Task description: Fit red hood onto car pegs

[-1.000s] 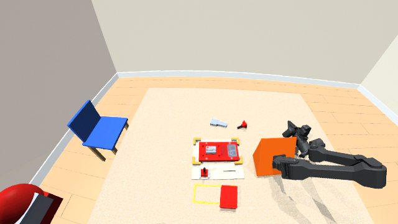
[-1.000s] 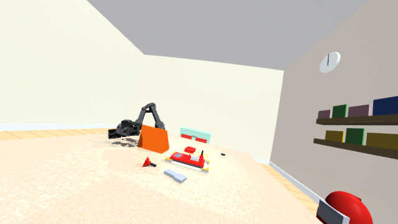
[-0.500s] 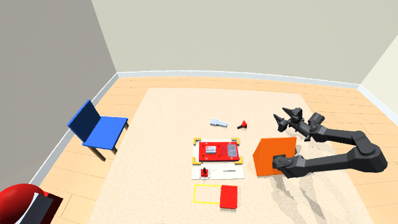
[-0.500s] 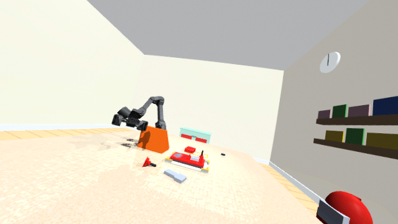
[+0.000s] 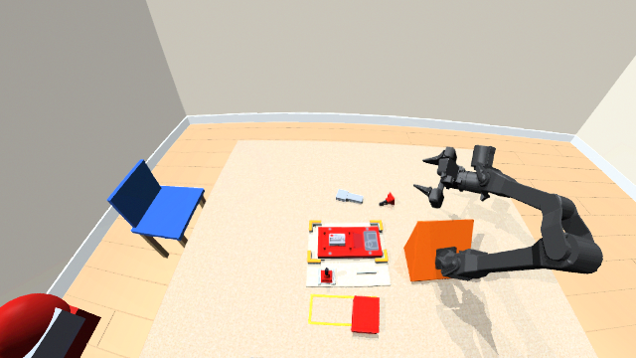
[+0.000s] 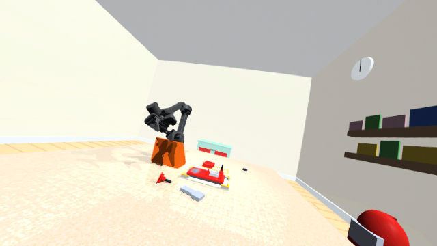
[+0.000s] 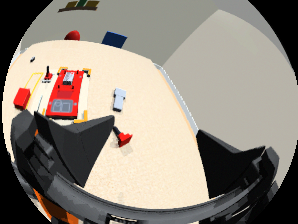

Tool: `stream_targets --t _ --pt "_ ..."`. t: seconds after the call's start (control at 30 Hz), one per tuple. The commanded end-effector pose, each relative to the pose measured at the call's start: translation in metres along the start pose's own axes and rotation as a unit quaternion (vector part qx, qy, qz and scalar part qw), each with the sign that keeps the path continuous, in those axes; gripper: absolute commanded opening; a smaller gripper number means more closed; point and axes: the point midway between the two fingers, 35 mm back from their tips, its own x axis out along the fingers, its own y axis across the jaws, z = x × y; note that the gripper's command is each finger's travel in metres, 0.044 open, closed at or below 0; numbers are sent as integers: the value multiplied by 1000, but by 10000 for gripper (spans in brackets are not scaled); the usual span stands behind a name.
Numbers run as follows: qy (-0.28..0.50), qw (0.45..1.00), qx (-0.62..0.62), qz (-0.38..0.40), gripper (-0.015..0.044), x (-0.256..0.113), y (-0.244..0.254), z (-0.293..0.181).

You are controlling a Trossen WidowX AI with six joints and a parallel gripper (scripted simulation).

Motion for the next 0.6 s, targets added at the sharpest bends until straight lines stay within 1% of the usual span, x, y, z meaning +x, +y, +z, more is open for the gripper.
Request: stream_targets --t 0.0,0.27,0.4,0.57 --pt "13 998 -44 47 440 13 21 29" --pt "53 965 -198 161 440 37 86 77" --pt "71 932 -277 222 440 45 129 97" --pt "89 876 -370 298 440 47 189 112"
